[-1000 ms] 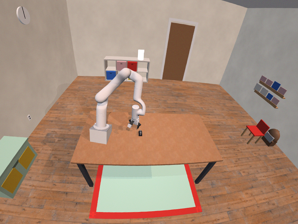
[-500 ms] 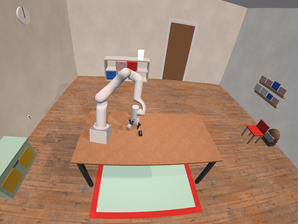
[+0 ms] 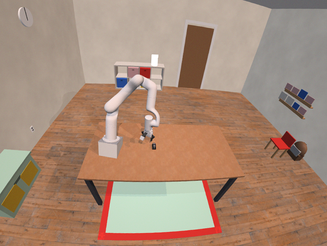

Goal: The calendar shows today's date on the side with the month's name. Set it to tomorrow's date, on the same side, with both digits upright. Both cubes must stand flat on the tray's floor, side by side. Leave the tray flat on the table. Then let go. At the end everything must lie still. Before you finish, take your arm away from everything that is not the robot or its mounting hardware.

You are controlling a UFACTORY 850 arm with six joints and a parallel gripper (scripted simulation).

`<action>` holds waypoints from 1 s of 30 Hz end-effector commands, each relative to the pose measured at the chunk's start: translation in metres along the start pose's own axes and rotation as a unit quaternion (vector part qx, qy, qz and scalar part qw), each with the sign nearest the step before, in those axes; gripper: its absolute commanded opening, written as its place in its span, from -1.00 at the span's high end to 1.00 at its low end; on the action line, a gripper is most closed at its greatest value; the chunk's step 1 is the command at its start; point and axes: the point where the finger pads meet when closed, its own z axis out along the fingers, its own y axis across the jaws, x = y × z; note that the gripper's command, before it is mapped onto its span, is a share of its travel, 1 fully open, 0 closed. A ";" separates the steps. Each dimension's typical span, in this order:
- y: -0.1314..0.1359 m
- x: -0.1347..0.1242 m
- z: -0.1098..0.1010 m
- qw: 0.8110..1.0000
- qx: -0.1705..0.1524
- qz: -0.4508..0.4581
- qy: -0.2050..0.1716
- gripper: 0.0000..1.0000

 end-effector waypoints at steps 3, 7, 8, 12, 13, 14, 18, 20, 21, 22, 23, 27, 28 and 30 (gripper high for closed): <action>-0.001 0.000 0.000 1.000 0.001 0.000 0.000 -1.00; -0.001 0.000 0.000 1.000 0.001 0.000 0.000 -1.00; -0.001 0.000 0.000 1.000 0.001 0.000 0.000 -1.00; -0.001 0.000 0.000 1.000 0.001 0.000 0.000 -1.00; -0.001 0.000 0.000 1.000 0.001 0.002 0.000 -1.00; -0.001 0.000 0.000 1.000 0.001 0.007 0.000 -1.00; -0.002 -0.001 0.000 0.998 0.001 0.059 0.000 -1.00; -0.003 -0.001 0.000 0.997 0.001 0.078 0.000 -1.00; -0.003 -0.001 0.000 0.997 0.001 0.078 0.000 -1.00; -0.003 -0.002 0.000 0.995 0.001 0.097 0.000 -1.00; -0.004 -0.002 0.000 0.993 0.001 0.116 0.000 -1.00; -0.020 -0.010 0.001 0.991 0.001 0.130 0.000 -1.00; -0.022 -0.011 0.001 0.991 0.001 0.130 0.000 -1.00; -0.023 -0.012 0.001 0.991 0.001 0.130 0.000 -1.00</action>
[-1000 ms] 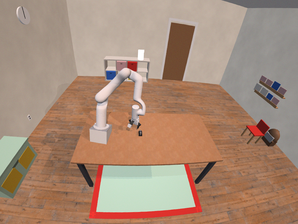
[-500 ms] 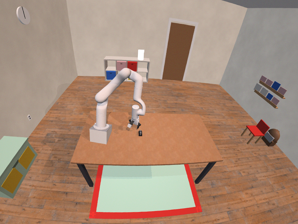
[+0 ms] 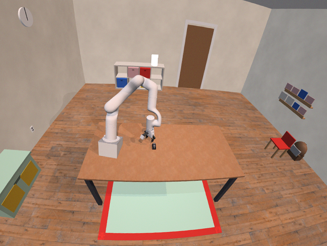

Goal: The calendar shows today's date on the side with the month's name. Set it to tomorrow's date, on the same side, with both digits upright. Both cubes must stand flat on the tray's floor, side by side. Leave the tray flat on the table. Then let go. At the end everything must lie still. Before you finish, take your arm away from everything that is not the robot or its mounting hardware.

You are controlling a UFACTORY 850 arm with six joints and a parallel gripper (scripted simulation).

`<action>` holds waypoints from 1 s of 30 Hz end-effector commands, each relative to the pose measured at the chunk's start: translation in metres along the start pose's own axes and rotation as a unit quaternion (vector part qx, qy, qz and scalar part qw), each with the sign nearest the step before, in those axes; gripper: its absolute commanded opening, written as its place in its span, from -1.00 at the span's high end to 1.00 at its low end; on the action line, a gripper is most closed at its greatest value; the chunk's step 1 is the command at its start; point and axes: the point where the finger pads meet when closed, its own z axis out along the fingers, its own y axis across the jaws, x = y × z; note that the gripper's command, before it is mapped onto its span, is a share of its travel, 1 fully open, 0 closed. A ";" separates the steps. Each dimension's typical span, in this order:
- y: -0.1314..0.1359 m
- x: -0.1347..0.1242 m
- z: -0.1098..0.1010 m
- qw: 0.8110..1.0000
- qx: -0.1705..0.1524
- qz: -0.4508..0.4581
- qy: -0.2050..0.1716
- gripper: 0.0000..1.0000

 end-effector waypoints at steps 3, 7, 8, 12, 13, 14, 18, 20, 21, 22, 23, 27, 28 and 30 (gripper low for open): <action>-0.004 -0.004 0.000 1.000 -0.005 0.009 0.003 -1.00; -0.005 -0.004 0.000 0.999 -0.005 0.044 0.004 -1.00; -0.005 -0.004 0.000 0.999 -0.005 0.044 0.004 -1.00; -0.007 -0.006 0.001 0.993 -0.004 0.118 0.004 -1.00; -0.008 -0.007 0.001 0.991 -0.004 0.133 0.004 -1.00; -0.013 -0.012 0.001 0.991 -0.004 0.133 0.004 -1.00; -0.022 -0.020 0.002 0.991 -0.004 0.133 0.004 -1.00; -0.022 -0.020 0.002 0.991 -0.004 0.133 0.004 -1.00; -0.022 -0.020 0.002 0.991 -0.004 0.135 0.004 -1.00; -0.022 -0.021 0.002 0.990 -0.004 0.140 0.004 -1.00; -0.023 -0.021 0.002 0.989 -0.004 0.148 0.004 -1.00; -0.023 -0.021 0.002 0.985 -0.004 0.174 0.004 -1.00; -0.024 -0.022 0.002 0.982 -0.004 0.191 0.004 -1.00; -0.025 -0.022 0.002 0.974 -0.004 0.228 0.004 -1.00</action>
